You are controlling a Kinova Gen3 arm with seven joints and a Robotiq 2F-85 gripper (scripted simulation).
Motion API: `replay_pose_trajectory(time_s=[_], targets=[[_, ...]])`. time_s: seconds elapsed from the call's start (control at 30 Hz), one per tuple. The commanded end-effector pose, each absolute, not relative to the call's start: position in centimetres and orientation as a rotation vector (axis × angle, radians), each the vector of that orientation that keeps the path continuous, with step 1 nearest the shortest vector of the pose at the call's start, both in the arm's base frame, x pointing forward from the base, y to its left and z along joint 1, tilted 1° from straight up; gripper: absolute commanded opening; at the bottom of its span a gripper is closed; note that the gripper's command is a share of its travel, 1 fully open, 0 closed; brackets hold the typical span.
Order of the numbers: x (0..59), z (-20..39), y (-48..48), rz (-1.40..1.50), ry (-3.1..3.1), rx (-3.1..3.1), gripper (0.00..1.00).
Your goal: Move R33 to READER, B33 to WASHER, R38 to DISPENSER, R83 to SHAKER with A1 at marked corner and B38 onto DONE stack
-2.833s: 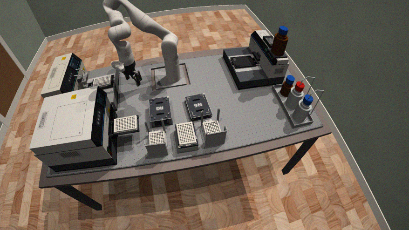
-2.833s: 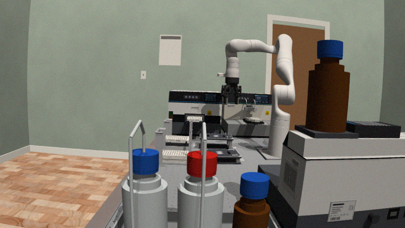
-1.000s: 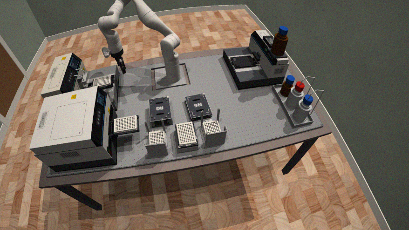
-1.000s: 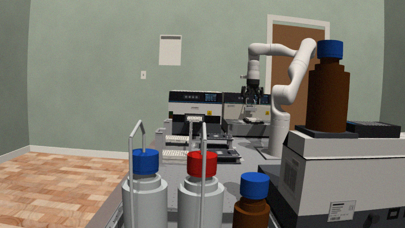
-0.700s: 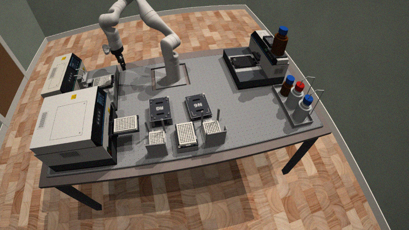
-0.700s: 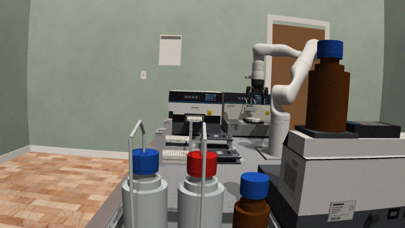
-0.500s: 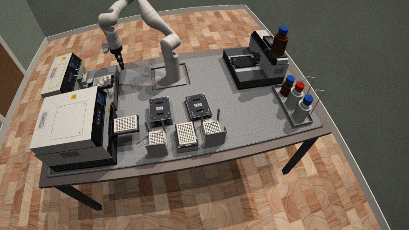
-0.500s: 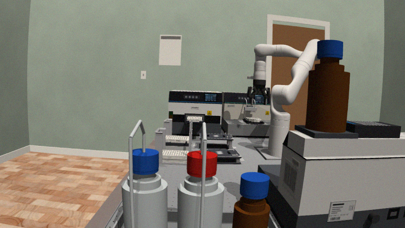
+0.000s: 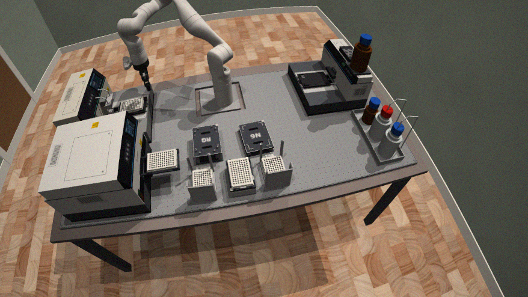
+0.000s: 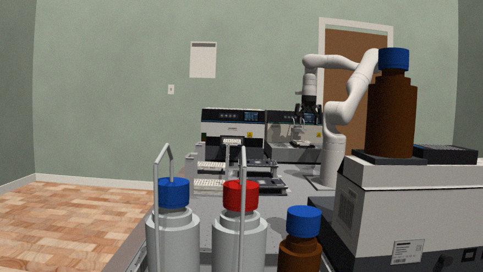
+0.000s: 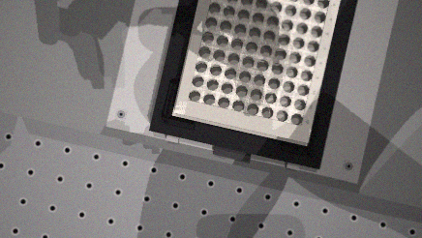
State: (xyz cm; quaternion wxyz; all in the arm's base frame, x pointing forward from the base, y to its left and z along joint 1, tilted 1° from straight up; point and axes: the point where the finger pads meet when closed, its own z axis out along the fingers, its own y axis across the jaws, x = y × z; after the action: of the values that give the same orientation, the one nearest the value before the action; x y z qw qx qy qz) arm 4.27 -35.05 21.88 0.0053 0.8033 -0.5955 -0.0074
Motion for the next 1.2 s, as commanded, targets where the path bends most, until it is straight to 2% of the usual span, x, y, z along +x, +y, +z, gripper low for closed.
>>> replay_pose_trajectory(time_s=[0.0, 0.63, 1.17], targets=[[4.5, 21.9, -36.5, -0.010, -1.925, 2.466, 1.00], [4.0, 21.9, -41.9, -0.014, -2.067, 2.347, 1.00], [4.1, 22.0, -41.7, -0.013, -2.148, 2.277, 1.00]])
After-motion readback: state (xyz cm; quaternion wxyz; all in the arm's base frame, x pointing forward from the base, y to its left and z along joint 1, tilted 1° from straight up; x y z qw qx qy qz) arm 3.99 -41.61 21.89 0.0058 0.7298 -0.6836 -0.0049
